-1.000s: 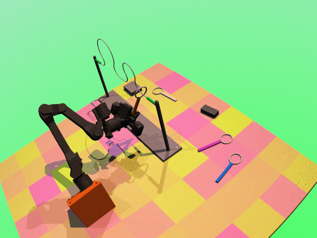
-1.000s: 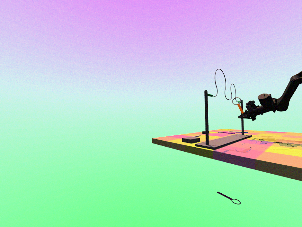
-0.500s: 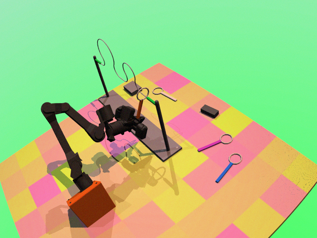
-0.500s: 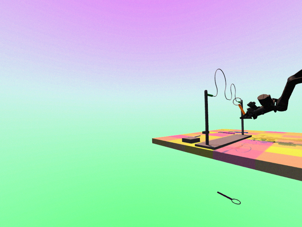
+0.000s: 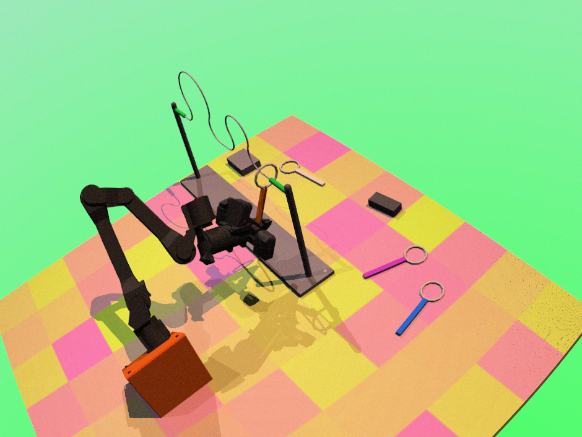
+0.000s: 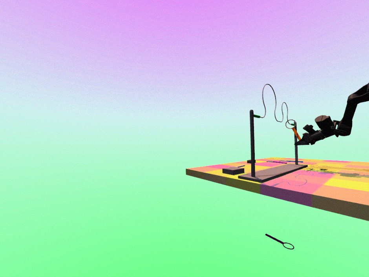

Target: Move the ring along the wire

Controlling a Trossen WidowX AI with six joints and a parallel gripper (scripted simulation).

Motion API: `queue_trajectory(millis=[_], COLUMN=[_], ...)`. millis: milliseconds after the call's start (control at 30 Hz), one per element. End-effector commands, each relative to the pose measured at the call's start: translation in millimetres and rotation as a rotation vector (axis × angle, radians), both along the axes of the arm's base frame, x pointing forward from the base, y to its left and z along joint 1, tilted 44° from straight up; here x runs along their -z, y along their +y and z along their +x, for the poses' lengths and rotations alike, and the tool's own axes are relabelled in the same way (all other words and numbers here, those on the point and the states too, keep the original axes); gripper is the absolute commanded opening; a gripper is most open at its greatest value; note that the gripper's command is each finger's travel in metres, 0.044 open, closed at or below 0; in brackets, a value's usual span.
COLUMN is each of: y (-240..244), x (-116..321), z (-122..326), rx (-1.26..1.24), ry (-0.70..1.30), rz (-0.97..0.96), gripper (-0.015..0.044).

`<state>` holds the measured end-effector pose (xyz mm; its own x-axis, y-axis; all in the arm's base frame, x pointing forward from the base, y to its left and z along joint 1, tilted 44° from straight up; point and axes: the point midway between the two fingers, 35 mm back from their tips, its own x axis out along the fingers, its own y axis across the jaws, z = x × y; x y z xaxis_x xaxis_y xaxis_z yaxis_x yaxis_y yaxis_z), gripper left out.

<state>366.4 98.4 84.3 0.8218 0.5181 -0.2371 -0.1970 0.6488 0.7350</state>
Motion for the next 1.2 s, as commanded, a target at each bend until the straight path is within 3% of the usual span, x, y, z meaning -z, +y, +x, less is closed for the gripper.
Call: queue_trajectory(millis=[0,1167], y=[-4,-22], x=[5,29], z=[0,2], rx=[0.0,0.002], ry=[0.0,-0.001], rz=[-0.009,-0.013], gripper=[-0.015,-0.015])
